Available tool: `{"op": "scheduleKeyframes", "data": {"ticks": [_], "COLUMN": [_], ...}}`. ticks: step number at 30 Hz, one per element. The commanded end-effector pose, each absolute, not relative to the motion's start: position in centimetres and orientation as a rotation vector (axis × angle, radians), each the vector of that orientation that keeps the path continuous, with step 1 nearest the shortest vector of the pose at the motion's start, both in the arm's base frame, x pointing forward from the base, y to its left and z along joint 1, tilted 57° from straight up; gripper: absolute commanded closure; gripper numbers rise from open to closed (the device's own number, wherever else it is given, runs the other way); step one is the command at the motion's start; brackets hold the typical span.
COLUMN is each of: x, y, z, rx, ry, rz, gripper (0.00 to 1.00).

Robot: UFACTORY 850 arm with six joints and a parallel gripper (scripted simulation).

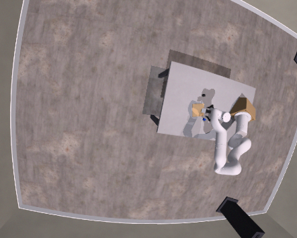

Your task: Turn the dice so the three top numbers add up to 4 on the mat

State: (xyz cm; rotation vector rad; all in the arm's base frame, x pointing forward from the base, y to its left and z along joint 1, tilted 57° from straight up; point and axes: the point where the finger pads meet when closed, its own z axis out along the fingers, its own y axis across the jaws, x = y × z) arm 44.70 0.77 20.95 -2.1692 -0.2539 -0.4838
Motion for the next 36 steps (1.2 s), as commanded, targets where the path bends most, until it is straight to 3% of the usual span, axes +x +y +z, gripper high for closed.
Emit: {"op": "scheduleKeyframes", "data": {"ticks": [1,11,27,28,36], "x": [44.7,44.5,38.3,38.3,38.3], "y": [0.7,1.0,7.2,7.2,7.2], "z": [21.0,21.2,25.1,25.1,25.1], "rx": [-2.17,-2.17,-2.145,-2.145,-2.145], "ry": [-0.254,-0.233,0.199,0.199,0.199], "rz": [-0.485,-0.475,-0.246,-0.246,-0.246], "gripper": [0.0,0.0,0.0,0.58,0.58]}}
